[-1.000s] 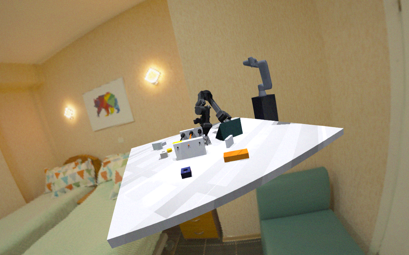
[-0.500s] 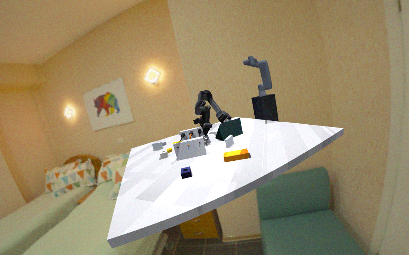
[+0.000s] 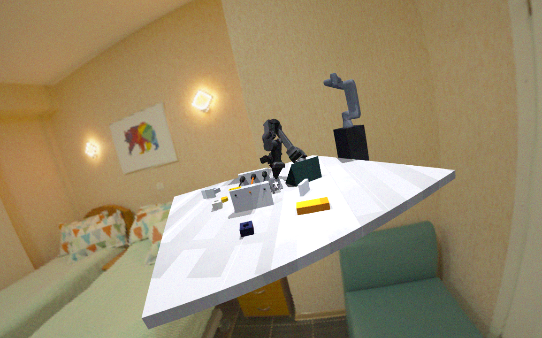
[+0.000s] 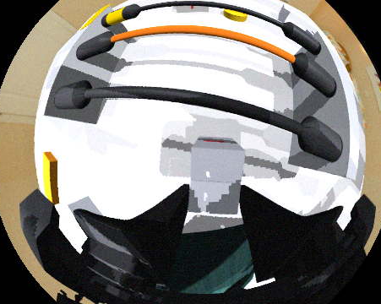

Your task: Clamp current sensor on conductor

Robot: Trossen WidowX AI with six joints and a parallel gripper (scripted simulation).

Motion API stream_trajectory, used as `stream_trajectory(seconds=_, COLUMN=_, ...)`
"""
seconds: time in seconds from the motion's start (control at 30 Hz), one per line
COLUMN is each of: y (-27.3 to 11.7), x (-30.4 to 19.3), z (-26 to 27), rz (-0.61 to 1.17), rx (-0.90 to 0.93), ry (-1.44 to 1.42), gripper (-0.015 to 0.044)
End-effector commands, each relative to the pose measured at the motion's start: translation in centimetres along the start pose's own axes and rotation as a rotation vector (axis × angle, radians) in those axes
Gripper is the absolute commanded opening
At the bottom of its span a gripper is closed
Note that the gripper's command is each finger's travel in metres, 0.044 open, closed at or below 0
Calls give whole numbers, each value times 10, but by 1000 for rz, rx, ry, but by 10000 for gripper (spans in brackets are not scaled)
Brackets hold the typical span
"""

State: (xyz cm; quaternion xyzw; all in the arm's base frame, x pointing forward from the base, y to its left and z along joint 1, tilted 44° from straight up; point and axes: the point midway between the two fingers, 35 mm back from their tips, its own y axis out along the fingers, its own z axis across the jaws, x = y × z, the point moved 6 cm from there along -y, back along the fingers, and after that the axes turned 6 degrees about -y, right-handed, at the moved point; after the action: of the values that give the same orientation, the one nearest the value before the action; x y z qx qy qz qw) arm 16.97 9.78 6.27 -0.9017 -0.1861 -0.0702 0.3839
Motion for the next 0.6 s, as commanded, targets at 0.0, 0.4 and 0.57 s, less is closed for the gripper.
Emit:
stream_trajectory(seconds=0.0, y=-3, x=-15, z=3, rz=5, rx=-4, ry=-6, gripper=0)
stream_trajectory(seconds=0.4, y=-4, x=-24, z=4, rz=3, rx=-8, ry=-7, gripper=26)
stream_trajectory(seconds=0.57, y=-4, x=-24, z=4, rz=3, rx=-8, ry=-7, gripper=157)
